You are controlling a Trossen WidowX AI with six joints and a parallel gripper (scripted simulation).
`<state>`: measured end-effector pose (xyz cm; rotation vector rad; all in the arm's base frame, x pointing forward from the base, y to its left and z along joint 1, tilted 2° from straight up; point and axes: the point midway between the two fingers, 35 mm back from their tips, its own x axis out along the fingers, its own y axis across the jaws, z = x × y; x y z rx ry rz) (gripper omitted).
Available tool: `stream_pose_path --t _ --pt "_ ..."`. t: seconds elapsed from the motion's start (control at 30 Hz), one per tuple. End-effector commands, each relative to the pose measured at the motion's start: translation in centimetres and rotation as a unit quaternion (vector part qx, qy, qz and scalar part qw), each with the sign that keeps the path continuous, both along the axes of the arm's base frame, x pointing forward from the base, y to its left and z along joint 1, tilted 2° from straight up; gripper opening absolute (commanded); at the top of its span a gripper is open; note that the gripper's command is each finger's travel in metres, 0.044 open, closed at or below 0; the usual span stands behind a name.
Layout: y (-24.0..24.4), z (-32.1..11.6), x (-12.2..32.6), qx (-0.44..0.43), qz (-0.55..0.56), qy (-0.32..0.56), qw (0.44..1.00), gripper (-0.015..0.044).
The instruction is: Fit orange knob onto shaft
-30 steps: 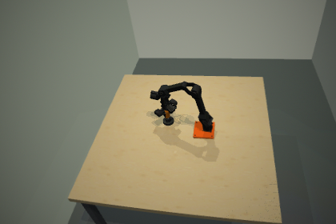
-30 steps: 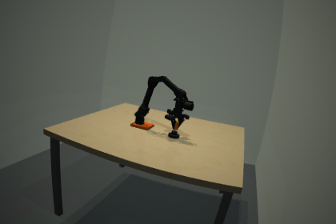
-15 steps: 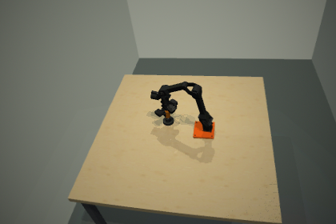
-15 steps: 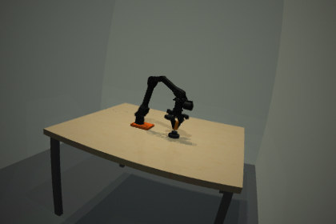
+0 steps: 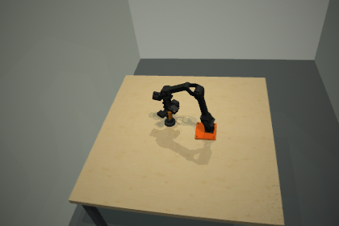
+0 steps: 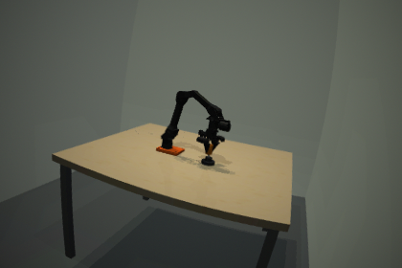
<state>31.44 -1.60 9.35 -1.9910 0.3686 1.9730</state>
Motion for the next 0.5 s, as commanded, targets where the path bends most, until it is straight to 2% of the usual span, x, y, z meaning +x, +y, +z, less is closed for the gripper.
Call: stream_pose_path --t 0.0,0.47 --pt "-0.04 0.1 0.11 -0.002 0.056 -0.004 0.998 0.0" --pt "-0.02 0.16 0.92 -0.002 0.061 -0.004 0.998 0.0"
